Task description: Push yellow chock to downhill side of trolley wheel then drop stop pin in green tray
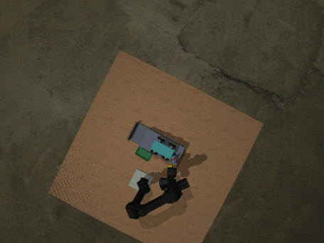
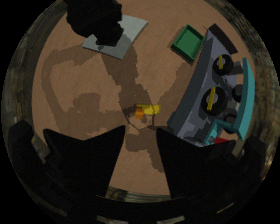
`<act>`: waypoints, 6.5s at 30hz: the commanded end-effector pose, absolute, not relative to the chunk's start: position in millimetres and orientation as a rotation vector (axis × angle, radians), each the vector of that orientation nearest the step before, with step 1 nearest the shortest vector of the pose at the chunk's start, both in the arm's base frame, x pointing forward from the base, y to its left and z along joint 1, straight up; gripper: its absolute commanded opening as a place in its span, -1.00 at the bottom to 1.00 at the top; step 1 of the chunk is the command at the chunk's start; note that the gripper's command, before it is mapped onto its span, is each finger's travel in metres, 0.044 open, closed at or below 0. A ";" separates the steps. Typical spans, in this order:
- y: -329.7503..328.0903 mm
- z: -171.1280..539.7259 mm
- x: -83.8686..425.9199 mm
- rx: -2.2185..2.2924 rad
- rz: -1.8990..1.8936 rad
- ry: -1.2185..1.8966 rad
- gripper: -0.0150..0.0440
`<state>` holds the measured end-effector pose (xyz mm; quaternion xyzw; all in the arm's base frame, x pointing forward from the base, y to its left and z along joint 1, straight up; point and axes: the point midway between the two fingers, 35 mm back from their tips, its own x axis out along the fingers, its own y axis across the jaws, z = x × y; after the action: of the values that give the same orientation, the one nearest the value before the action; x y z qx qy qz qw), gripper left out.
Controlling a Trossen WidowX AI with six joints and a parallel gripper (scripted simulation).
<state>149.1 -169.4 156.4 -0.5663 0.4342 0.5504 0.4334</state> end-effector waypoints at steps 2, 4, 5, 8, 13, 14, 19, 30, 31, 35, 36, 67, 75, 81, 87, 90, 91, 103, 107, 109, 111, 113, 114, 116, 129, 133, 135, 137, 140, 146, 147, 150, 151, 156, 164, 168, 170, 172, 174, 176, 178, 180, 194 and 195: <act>-171.4 152.1 147.2 -1.421 1.390 1.074 0.15; -171.4 145.7 147.6 -1.421 1.390 1.074 0.15; -171.4 142.5 147.7 -1.421 1.390 1.074 0.15; -171.9 132.2 148.1 -1.421 1.390 1.074 0.15; -172.1 115.7 147.5 -1.421 1.390 1.074 0.15; -172.1 113.3 147.4 -1.421 1.390 1.074 0.15; -172.1 111.1 147.2 -1.421 1.390 1.074 0.15; -172.6 94.9 147.8 -1.421 1.390 1.074 0.15; -172.6 93.3 147.8 -1.421 1.390 1.074 0.15; -172.6 86.9 147.7 -1.421 1.390 1.074 0.15; -172.6 85.2 147.7 -1.421 1.390 1.074 0.15; -173.1 59.5 148.8 -1.423 1.378 1.075 -0.11; -173.1 59.5 148.8 -1.423 1.378 1.075 -0.43; -172.9 78.4 148.0 -1.421 1.388 1.074 -0.49; -172.2 98.5 147.3 -1.421 1.390 1.074 -0.49; -172.1 108.8 147.2 -1.421 1.390 1.074 -0.49; -172.0 112.1 147.1 -1.421 1.390 1.074 -0.49; -171.7 152.9 146.9 -1.421 1.390 1.074 -0.49; -171.6 167.2 146.8 -1.421 1.390 1.074 -0.49; -171.6 173.2 146.8 -1.421 1.390 1.074 -0.49; -171.5 179.7 146.7 -1.421 1.390 1.074 -0.49; -171.4 186.4 146.6 -1.421 1.390 1.074 -0.49; -171.3 189.7 146.6 -1.421 1.390 1.074 -0.49; -171.2 196.3 146.4 -1.421 1.390 1.074 -0.49; -170.8 205.2 146.1 -1.342 1.311 1.133 -0.49; -170.8 205.2 146.1 -1.242 1.211 1.201 -0.49; -170.8 205.2 146.2 -1.193 1.162 1.232 -0.49; -170.8 205.2 146.2 -1.143 1.112 1.262 -0.49; -170.8 205.2 146.2 -1.068 1.037 1.304 -0.49; -170.8 205.2 146.2 -0.916 0.886 1.377 -0.49; -170.8 205.2 146.2 -0.890 0.860 1.388 -0.49; -170.8 205.2 146.2 -0.813 0.783 1.419 -0.49; -170.8 205.2 146.2 -0.788 0.758 1.429 -0.49; -170.8 205.2 146.2 -0.657 0.627 1.473 -0.49; -170.8 205.2 146.2 -0.442 0.414 1.524 -0.49; -170.8 205.2 146.2 -0.334 0.308 1.542 -0.49; -170.8 205.2 146.2 -0.280 0.255 1.549 -0.49; -170.8 205.2 146.2 -0.225 0.201 1.554 -0.49; -170.9 205.2 146.2 -0.171 0.148 1.559 -0.49; -170.9 205.2 146.2 -0.117 0.095 1.561 -0.49; -170.9 205.2 146.2 -0.063 0.041 1.563 -0.49; -170.9 205.2 146.2 -0.009 -0.012 1.563 -0.49; -162.9 204.7 150.1 0.113 -0.131 1.559 -0.49; -159.8 204.5 151.6 0.113 -0.131 1.559 -0.49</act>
<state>149.2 -167.5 205.0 0.0495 0.7010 -0.0580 0.7091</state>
